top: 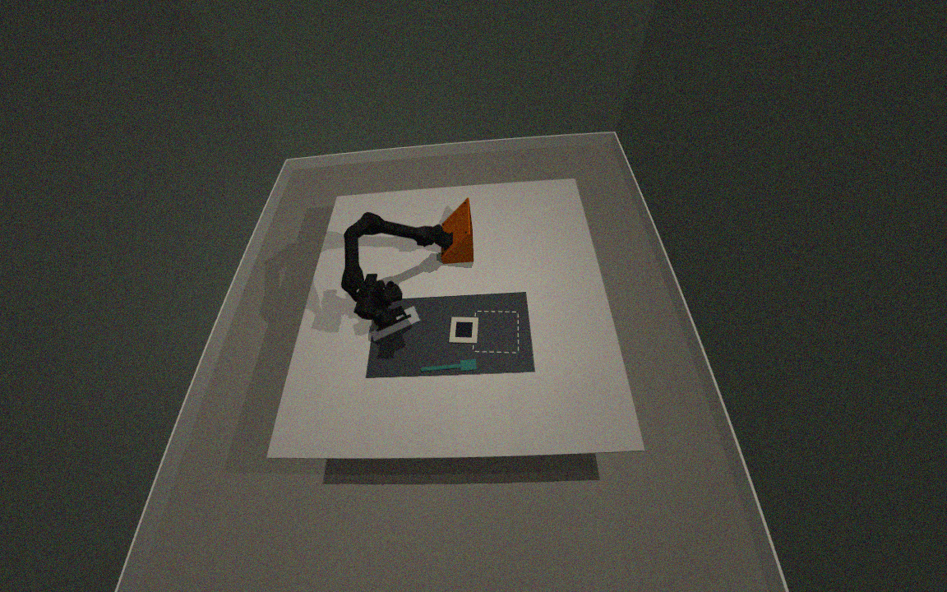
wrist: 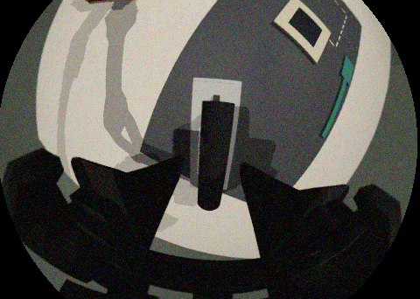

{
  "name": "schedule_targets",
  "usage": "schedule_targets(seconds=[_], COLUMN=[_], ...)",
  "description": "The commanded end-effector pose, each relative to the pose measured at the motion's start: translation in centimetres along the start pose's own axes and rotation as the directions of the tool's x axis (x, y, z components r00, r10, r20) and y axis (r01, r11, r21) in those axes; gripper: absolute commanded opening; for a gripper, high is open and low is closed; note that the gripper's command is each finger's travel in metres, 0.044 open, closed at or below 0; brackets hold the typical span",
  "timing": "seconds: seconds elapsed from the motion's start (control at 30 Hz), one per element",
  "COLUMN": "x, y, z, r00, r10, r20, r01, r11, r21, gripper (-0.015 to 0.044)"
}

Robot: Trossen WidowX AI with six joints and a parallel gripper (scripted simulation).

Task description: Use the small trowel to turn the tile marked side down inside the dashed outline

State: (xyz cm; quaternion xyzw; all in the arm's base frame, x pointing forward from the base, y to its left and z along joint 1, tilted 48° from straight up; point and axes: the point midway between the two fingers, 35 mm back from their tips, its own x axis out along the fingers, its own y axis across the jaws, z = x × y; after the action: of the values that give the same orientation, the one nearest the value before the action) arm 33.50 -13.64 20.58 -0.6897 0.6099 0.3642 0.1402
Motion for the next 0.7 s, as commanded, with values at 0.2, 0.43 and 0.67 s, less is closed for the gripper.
schedule_targets(seconds=[0.2, 0.43, 0.67], x=[-2.5, -3.0, -2.4], y=[-0.2, 0.0, 0.3], z=[0.0, 0.1, 0.3], r00=[1.0, 1.0, 0.996], r10=[-0.016, -0.028, -0.076], r20=[-0.005, 0.008, 0.054], r01=[0.016, 0.027, 0.057], r11=[1.0, 0.998, 0.957], r21=[-0.001, 0.059, 0.283], gripper=[0.03, 0.03, 0.03])
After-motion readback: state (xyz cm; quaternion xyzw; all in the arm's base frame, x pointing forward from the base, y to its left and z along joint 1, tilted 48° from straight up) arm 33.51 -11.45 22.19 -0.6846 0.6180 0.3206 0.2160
